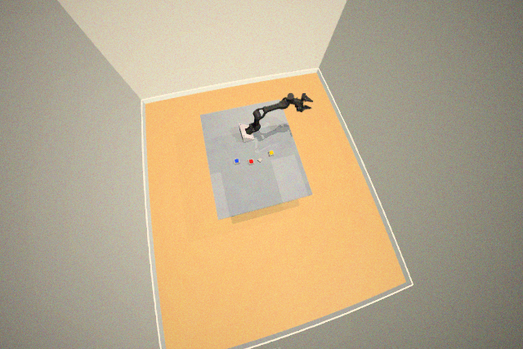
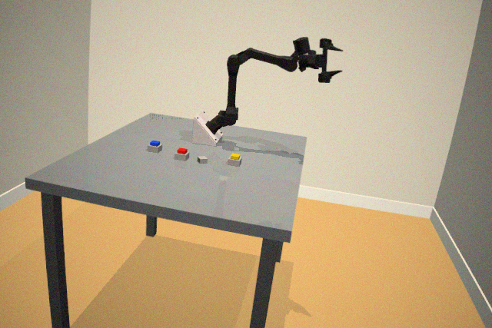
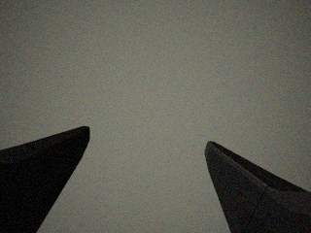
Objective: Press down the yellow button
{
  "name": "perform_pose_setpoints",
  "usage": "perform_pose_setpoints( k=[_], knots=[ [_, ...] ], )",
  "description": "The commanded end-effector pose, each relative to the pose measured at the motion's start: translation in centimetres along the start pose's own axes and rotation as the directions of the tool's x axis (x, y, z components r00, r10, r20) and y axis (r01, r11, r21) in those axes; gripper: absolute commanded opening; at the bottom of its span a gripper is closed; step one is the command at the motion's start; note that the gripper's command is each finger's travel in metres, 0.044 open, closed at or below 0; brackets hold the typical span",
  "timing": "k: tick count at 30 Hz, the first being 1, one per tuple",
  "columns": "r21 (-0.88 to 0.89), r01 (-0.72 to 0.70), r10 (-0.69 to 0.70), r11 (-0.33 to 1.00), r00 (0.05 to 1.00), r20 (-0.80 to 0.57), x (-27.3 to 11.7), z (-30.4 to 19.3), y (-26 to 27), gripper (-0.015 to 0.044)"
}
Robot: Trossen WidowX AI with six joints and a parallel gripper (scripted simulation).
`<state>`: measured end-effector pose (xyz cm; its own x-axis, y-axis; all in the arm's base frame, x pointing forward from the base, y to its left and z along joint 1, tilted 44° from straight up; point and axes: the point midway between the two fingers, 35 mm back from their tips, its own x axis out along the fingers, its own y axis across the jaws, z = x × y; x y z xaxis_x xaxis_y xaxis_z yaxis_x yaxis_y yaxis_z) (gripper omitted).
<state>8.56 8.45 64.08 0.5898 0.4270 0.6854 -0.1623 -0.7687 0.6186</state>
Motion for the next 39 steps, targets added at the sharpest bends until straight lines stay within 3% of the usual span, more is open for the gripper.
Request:
perform_pose_setpoints(
  k=[1, 4, 7, 13, 20, 25, 30, 35, 39],
  knots=[
    [-0.009, 0.001, -0.001, 1.000, 1.000, -0.001, 0.0, -0.1, -0.1, 0.0400],
    [-0.139, 0.024, -0.028, 0.990, 0.999, -0.021, 0.5, -1.0, -1.8, 0.0400],
    [-0.396, 0.083, -0.108, 0.914, 0.993, -0.042, 1.5, -2.0, -5.9, 0.0400],
    [-0.745, 0.212, -0.312, 0.633, 0.950, 0.005, 3.2, -0.4, -14.4, 0.0400],
    [-0.924, 0.326, -0.571, 0.199, 0.805, 0.161, 3.4, 6.1, -23.5, 0.0400],
    [-0.930, 0.361, -0.716, -0.065, 0.633, 0.295, 1.8, 12.3, -28.3, 0.0400],
    [-0.890, 0.374, -0.819, -0.260, 0.404, 0.409, -1.5, 19.2, -31.4, 0.0400],
    [-0.839, 0.396, -0.882, -0.373, 0.130, 0.454, -6.6, 25.8, -32.8, 0.0400],
    [-0.800, 0.452, -0.911, -0.394, -0.079, 0.404, -11.5, 30.0, -32.6, 0.0400]
  ],
)
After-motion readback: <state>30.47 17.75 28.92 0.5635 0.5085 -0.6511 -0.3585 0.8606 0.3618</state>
